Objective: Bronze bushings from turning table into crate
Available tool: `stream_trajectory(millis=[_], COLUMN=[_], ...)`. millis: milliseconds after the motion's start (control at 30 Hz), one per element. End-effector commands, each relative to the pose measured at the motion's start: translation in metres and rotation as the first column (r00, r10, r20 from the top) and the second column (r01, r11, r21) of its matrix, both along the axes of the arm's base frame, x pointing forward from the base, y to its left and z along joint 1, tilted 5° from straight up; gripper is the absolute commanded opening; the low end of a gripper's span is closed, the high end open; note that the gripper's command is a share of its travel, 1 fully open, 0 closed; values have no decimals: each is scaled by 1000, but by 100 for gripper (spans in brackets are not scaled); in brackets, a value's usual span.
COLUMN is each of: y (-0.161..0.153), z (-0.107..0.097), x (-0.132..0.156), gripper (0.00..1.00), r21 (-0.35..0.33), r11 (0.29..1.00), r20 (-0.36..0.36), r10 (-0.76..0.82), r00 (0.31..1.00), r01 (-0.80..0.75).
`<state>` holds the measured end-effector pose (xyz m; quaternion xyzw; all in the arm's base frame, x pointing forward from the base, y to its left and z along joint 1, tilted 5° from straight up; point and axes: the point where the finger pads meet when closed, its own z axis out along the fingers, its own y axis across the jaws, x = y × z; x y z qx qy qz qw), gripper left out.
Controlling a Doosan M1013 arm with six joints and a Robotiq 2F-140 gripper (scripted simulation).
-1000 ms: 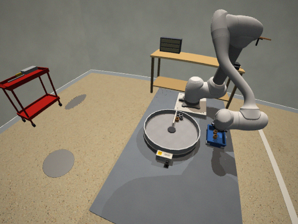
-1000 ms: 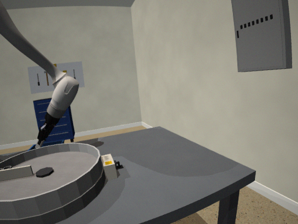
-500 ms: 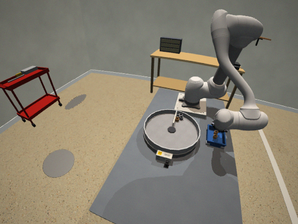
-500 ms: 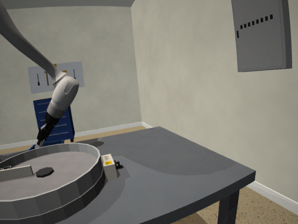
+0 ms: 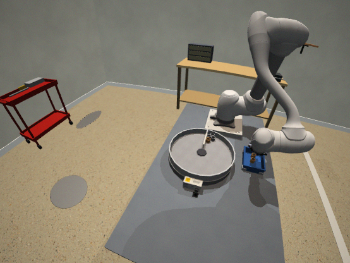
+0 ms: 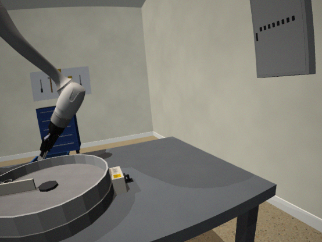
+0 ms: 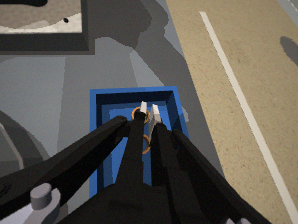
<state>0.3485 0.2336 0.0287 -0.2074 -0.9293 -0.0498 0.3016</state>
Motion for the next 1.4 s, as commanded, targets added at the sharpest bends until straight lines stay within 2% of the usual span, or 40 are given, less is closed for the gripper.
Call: stream_trajectory(millis=[0, 600, 767, 1033, 1100, 1367], y=[0, 0, 1, 3, 3, 5], z=[0, 6, 21, 59, 59, 85], x=[0, 0, -1, -4, -4, -5], gripper=[7, 7, 7, 7, 7, 7], r21=[0, 0, 0, 0, 0, 0], r11=[1000, 1000, 1000, 1000, 1000, 1000], r20=[0, 0, 0, 0, 0, 0], r10=[0, 0, 0, 0, 0, 0], r00=[1000, 1000, 1000, 1000, 1000, 1000], r01=[0, 0, 0, 0, 0, 0])
